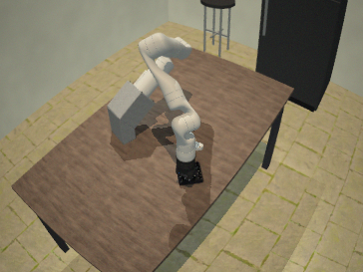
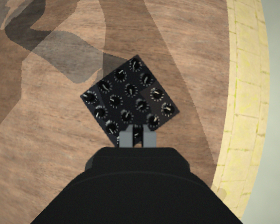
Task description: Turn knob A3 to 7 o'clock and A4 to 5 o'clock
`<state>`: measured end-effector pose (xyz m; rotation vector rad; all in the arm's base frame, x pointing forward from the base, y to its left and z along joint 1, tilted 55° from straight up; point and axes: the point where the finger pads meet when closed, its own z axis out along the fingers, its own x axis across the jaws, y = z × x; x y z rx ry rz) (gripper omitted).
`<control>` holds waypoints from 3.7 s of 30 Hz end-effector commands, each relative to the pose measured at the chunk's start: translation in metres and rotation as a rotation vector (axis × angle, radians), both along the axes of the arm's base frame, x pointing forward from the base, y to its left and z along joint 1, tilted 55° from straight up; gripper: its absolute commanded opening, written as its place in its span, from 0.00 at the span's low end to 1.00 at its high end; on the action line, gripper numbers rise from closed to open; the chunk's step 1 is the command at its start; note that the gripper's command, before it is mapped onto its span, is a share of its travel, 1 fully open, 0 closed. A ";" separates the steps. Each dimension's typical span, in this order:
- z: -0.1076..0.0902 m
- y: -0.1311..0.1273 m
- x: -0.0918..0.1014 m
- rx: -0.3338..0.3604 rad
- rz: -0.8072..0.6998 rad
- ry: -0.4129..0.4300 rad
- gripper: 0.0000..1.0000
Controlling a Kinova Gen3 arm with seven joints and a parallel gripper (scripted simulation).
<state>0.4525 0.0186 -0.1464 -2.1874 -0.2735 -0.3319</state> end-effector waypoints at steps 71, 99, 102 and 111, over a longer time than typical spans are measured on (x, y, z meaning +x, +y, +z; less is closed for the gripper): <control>0.000 0.000 0.001 -0.092 0.387 -0.547 0.30; 0.000 0.000 0.001 -0.092 0.390 -0.551 0.46; 0.000 0.000 0.001 -0.092 0.390 -0.551 0.46; 0.000 0.000 0.001 -0.092 0.390 -0.551 0.46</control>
